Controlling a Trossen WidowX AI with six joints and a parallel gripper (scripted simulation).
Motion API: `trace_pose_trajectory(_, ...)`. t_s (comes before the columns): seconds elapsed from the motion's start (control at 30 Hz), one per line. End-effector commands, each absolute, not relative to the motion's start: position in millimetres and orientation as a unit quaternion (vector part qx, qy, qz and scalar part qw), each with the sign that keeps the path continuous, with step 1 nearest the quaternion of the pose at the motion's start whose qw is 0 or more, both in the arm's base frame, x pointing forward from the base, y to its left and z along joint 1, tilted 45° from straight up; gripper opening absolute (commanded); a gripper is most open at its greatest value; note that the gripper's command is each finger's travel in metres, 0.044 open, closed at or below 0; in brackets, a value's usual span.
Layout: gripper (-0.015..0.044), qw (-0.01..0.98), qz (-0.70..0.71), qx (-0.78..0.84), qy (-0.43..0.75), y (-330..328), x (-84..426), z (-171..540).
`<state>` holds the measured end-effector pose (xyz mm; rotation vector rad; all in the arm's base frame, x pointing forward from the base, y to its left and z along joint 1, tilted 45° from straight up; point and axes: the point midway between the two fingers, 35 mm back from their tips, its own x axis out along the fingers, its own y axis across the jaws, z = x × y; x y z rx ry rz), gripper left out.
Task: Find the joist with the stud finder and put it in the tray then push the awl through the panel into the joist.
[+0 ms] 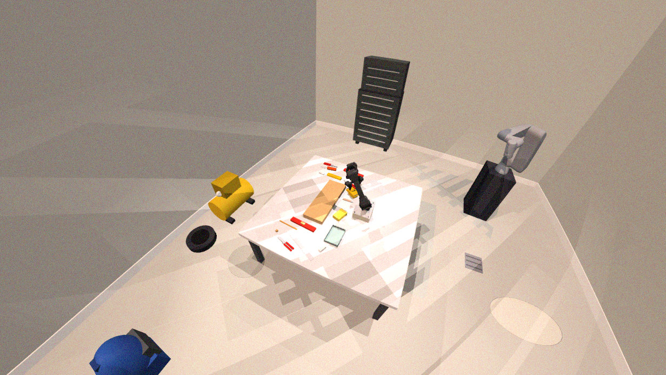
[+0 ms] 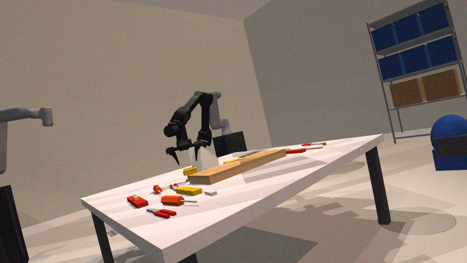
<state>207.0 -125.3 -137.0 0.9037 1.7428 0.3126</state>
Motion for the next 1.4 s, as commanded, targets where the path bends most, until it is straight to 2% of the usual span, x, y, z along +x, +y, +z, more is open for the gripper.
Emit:
trace_pose_trajectory(0.0, 0.044, 0.544, 0.133, 0.382, 0.735, -120, 207, -140)
trace_pose_trajectory(0.97, 0.044, 0.544, 0.134, 0.383, 0.734, -89, 205, -171)
trace_pose_trajectory(1.03, 0.0387, 0.544, 0.134, 0.383, 0.734, -89, 205, -171)
trace_pose_trajectory(1.37, 0.0321, 0.544, 0.134, 0.383, 0.734, -89, 205, -171)
